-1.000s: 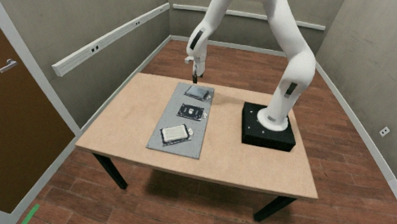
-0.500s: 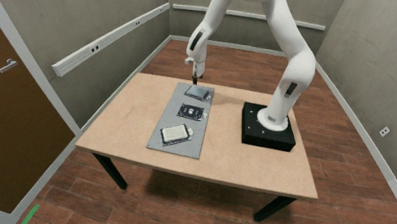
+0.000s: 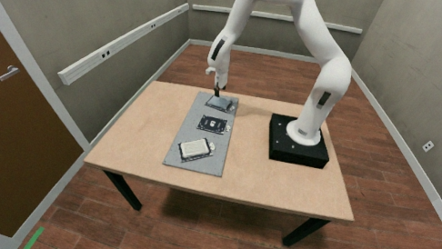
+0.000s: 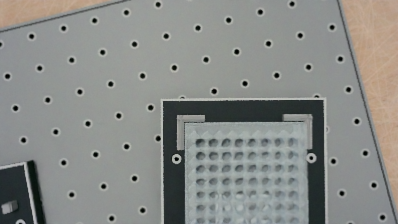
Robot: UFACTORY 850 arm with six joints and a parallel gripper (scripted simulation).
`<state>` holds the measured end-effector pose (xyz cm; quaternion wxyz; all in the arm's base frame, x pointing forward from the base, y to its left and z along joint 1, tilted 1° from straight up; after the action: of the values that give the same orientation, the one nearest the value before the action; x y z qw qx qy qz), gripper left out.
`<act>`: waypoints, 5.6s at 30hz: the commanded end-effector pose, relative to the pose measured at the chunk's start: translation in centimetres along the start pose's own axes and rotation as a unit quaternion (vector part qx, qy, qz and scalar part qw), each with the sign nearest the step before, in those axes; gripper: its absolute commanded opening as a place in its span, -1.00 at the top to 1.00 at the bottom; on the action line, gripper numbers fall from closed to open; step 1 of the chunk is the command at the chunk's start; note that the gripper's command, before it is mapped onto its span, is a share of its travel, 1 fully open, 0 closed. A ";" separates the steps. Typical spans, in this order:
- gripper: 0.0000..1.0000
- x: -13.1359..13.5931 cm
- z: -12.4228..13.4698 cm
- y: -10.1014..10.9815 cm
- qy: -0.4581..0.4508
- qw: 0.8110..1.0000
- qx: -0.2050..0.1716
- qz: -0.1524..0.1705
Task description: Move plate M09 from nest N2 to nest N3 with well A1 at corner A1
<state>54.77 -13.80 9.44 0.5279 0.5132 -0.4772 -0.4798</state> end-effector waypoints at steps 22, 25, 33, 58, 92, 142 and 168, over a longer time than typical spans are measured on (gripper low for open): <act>-1.00 0.0 -0.1 -3.8 0.000 1.000 0.001 0.000; -1.00 0.0 -0.1 -3.9 0.000 1.000 0.001 0.000; -1.00 0.0 -0.1 -5.3 0.000 1.000 0.001 0.000; -1.00 0.0 -0.1 -5.9 0.000 1.000 0.001 0.000; -1.00 0.0 -0.1 -7.3 0.000 1.000 0.001 0.000; 1.00 0.0 -0.1 -7.2 0.000 1.000 0.001 0.000; 1.00 0.0 -0.1 -6.2 0.000 1.000 0.001 0.000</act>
<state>54.67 -13.88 2.93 0.5279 0.5132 -0.4772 -0.4798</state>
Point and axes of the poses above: the point where the finger pads meet when closed, its own y axis back along the fingers, its own x axis across the jaws, z = x × y, the point moved 7 cm from there along y, back along the fingers, and after that the axes turned 11 degrees about y, right-handed, at the moved point
